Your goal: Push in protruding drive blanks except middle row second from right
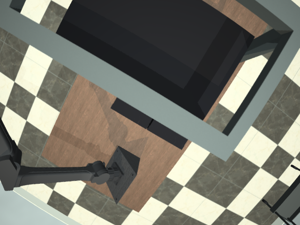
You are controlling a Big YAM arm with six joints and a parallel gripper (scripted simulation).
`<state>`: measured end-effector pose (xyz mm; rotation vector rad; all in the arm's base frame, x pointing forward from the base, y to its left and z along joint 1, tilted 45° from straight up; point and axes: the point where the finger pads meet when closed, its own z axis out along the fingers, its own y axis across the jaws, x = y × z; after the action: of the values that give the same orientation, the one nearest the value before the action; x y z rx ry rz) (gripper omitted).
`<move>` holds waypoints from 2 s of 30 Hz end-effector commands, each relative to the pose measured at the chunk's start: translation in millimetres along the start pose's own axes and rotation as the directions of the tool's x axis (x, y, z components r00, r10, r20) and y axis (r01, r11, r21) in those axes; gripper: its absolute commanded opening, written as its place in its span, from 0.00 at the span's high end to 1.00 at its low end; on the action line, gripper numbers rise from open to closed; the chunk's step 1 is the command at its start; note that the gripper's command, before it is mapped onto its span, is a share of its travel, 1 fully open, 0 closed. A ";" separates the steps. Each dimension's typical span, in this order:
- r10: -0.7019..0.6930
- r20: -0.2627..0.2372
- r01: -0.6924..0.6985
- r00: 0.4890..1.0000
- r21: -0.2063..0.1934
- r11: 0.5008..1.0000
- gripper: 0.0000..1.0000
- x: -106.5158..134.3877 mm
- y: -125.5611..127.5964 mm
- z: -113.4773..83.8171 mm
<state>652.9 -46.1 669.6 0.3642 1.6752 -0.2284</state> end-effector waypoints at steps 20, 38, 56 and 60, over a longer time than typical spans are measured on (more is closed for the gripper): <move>-0.070 0.127 0.049 0.989 0.161 0.986 0.00 7.1 -229.3 43.1; -0.259 0.124 0.251 0.958 0.071 0.965 0.00 94.3 -324.0 6.5; -0.434 0.159 0.441 0.887 -0.007 0.898 0.00 192.9 -382.0 -67.2; -0.475 0.173 0.486 0.863 -0.023 0.874 0.00 218.9 -389.9 -89.4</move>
<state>421.8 -351.8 450.6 -0.0924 1.5965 -0.5026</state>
